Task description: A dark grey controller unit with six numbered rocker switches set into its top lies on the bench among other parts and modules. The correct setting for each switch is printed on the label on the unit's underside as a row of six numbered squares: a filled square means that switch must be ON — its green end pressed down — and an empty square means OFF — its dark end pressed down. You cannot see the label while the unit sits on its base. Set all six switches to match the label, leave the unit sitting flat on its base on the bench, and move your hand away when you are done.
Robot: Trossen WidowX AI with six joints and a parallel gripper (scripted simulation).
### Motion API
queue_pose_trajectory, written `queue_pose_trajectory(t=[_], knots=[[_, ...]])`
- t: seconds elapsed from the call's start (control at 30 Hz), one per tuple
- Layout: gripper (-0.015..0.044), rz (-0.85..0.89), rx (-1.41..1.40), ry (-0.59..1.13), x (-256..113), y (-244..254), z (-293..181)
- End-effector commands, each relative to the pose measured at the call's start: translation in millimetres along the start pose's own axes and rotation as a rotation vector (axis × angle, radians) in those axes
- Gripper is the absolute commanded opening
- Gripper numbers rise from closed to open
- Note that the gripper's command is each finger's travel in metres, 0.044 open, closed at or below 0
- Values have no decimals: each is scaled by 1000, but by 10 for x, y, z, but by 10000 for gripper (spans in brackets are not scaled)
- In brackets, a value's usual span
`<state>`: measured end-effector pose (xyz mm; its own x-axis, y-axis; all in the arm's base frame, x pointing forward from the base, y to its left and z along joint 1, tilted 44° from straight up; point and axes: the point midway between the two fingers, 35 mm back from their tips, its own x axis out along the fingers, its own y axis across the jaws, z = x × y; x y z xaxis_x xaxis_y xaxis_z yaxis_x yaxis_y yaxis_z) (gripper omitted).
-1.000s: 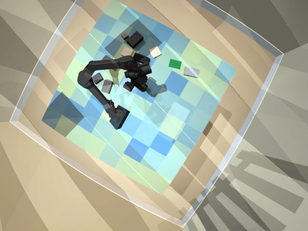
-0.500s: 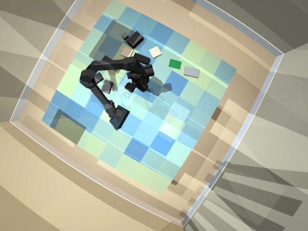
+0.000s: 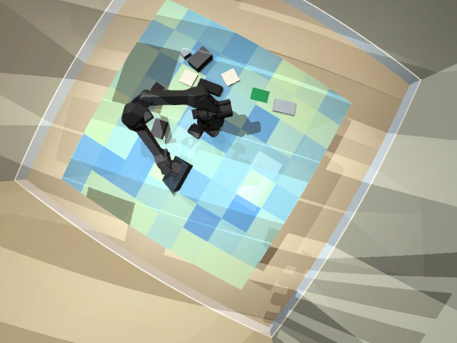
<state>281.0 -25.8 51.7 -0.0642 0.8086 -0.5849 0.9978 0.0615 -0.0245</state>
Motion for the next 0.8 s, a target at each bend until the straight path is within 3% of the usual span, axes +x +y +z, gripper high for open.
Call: queue_pose_trajectory(t=[0.0,0.77], knots=[[336,-9,-3,8,11,-2,64],[336,-9,-3,57,-58,-2,252]])
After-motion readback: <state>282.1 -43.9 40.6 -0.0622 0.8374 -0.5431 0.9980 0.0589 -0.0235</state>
